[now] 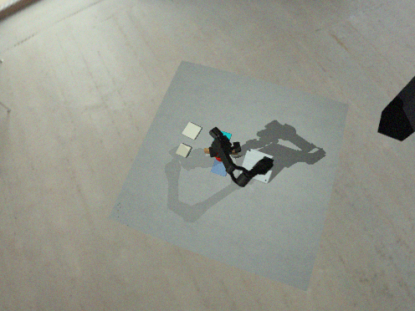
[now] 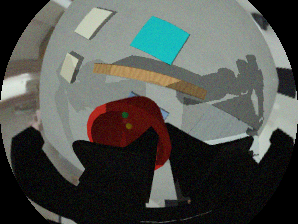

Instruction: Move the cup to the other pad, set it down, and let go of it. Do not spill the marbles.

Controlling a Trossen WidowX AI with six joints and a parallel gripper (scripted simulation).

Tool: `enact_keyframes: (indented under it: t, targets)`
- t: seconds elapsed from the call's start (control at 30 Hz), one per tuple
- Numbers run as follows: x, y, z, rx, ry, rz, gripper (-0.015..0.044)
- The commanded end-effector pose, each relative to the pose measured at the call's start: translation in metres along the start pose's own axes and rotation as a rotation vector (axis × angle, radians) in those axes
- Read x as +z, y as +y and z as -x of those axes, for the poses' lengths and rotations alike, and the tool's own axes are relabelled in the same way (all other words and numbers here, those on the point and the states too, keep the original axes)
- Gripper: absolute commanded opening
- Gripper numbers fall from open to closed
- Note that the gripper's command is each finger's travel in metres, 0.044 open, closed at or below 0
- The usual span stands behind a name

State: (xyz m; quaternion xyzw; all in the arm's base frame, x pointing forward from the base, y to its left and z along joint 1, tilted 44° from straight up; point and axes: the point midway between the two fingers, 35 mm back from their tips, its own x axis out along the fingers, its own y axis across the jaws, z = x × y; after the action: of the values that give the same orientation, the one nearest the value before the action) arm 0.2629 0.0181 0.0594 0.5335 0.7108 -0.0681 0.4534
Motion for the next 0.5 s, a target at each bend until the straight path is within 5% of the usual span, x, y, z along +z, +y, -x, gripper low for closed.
enact_keyframes:
  t: [0.0, 0.47]
  targets:
    - [0.009, -0.002, 0.001, 0.0, -0.006, 0.006, 0.0]
    - [0.036, -0.008, 0.002, -0.001, -0.008, 0.007, 0.0]
